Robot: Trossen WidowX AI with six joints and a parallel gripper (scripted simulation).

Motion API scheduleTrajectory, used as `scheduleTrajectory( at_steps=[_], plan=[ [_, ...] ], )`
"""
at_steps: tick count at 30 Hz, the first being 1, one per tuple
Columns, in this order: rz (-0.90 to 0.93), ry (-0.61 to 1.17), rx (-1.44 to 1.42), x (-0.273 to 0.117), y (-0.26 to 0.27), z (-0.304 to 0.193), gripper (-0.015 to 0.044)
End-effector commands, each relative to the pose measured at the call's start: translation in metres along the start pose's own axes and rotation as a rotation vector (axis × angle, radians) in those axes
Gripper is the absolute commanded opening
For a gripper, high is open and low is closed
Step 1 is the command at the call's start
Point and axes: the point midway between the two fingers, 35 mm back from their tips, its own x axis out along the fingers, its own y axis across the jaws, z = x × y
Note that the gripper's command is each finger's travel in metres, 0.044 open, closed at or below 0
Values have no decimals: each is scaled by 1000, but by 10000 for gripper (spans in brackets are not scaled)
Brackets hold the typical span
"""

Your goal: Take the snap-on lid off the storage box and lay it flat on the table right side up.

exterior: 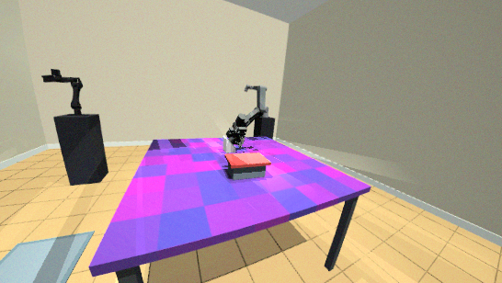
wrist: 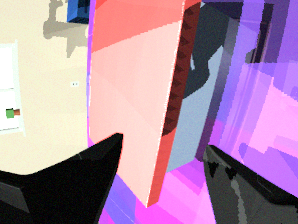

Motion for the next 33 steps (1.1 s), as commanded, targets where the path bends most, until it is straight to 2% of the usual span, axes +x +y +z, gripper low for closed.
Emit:
scheduleTrajectory(
  at_steps=[1, 33],
  plan=[
    [-3, -6, 9, 6, -2, 2, 235],
    [-2, -4, 8, 57, -2, 1, 235]
  ],
)
